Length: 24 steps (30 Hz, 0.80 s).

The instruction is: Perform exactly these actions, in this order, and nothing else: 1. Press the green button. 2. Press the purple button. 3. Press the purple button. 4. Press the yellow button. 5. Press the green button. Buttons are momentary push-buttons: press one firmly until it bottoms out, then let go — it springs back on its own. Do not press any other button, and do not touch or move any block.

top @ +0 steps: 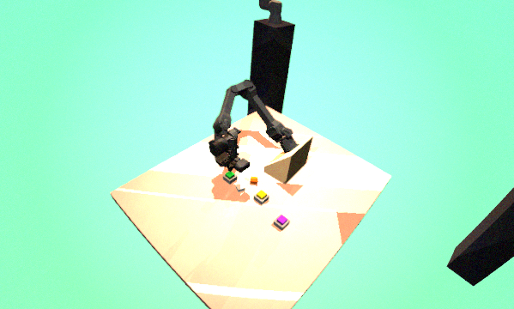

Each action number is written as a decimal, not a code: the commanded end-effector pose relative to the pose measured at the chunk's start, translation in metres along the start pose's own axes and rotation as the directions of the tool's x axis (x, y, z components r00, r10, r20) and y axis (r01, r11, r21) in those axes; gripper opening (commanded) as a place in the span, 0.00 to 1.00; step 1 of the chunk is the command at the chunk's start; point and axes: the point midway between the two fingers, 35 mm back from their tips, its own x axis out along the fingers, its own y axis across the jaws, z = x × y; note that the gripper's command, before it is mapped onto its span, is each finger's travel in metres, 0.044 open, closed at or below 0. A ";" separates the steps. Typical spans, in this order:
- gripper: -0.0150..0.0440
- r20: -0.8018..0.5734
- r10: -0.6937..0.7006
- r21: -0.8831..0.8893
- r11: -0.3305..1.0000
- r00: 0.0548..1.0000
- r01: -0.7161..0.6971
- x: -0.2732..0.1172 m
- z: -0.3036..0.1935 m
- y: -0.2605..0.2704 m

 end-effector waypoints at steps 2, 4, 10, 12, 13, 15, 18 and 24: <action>0.42 0.001 0.020 -0.002 1.000 1.000 -0.020 -0.008 0.008 0.022; 0.51 0.004 0.048 -0.013 0.999 0.999 -0.048 -0.017 0.018 0.057; 0.78 -0.007 0.087 -0.038 0.995 0.996 -0.087 -0.043 0.022 0.164; 0.87 -0.010 0.086 -0.033 0.996 0.996 -0.086 -0.052 0.017 0.198; 0.91 -0.011 0.083 -0.031 0.996 0.996 -0.083 -0.055 0.014 0.215; 0.93 -0.013 0.073 -0.023 0.997 0.997 -0.073 -0.061 0.004 0.249; 0.93 -0.011 0.047 -0.008 0.999 0.999 -0.047 -0.067 -0.019 0.297; 0.93 -0.006 0.016 0.008 1.000 1.000 -0.016 -0.068 -0.043 0.333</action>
